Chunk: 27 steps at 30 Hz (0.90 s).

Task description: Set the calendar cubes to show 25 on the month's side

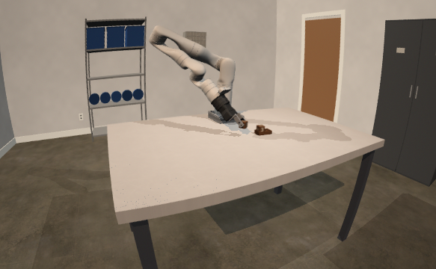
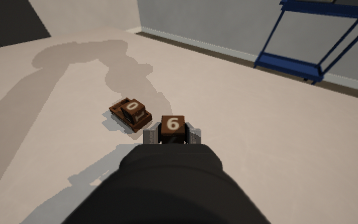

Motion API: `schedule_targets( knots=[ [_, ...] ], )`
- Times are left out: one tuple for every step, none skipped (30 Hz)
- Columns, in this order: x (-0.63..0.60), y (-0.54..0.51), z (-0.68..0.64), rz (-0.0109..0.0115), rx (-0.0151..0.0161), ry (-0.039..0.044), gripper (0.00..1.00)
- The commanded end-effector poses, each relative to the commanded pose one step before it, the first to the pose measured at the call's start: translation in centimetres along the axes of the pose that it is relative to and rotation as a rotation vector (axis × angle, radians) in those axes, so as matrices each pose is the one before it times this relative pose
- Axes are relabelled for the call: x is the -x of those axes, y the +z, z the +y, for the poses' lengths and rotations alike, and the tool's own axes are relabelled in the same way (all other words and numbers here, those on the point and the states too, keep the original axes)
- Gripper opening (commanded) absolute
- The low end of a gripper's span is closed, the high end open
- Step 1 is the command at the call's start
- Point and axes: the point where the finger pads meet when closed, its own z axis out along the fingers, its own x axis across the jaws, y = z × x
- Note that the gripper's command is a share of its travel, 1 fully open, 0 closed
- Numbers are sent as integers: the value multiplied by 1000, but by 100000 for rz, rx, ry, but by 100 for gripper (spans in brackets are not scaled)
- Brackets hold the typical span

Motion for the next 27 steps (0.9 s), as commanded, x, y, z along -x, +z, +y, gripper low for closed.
schedule_targets(
  knots=[
    [219, 476, 146, -660, -699, 503, 60],
    [-1, 126, 126, 1, -1, 0, 60],
    [1, 126, 126, -1, 2, -1, 60],
    [-1, 123, 123, 1, -1, 0, 60],
    [0, 121, 121, 0, 0, 0, 60],
    [2, 119, 119, -2, 2, -1, 60],
    [-1, 116, 116, 1, -2, 1, 60],
    [0, 113, 113, 0, 0, 0, 60],
    [1, 109, 109, -1, 2, -1, 60],
    [-1, 104, 104, 1, -1, 0, 60],
    [-1, 100, 100, 1, -1, 0, 60],
    [0, 0, 0, 0, 0, 0, 60],
    [0, 0, 0, 0, 0, 0, 60],
    [1, 95, 95, -1, 1, 0, 60],
    [1, 90, 90, -1, 1, 0, 60],
    [-1, 85, 85, 1, -1, 1, 60],
    [0, 79, 79, 0, 0, 0, 60],
    [0, 74, 74, 0, 0, 0, 60],
    [1, 68, 68, -1, 1, 0, 60],
    [0, 62, 62, 0, 0, 0, 60],
    [-1, 55, 55, 1, -1, 0, 60],
    [0, 49, 49, 0, 0, 0, 60],
    [0, 43, 43, 0, 0, 0, 60],
    [0, 38, 38, 0, 0, 0, 60],
    [0, 32, 32, 0, 0, 0, 60],
    [0, 27, 27, 0, 0, 0, 60],
    [0, 21, 21, 0, 0, 0, 60]
  ],
)
